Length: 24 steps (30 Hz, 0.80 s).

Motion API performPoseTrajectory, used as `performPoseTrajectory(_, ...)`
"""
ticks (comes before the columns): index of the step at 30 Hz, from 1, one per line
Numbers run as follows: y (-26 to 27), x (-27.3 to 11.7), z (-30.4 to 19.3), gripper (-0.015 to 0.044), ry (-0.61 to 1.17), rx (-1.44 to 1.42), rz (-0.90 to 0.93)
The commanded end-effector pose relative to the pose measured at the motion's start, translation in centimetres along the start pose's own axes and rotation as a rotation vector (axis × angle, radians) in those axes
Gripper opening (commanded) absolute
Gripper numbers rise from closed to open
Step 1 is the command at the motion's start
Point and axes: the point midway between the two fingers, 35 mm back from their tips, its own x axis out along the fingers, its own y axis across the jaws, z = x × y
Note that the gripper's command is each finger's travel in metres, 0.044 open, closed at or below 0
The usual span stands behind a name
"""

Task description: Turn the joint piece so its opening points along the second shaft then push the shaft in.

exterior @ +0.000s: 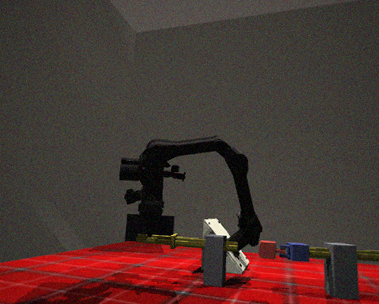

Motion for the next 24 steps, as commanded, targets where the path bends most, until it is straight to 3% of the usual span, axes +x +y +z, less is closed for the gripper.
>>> performPoseTrajectory(1, 0.0, 0.9, -0.1, 0.0440, 0.008, 0.157, -0.018)
performPoseTrajectory(7, 0.0, 1.7, -0.1, 0.0440, 0.009, 0.339, -0.031)
performPoseTrajectory(24, 0.1, 3.1, -0.1, 0.0440, 0.009, 0.344, -0.031)
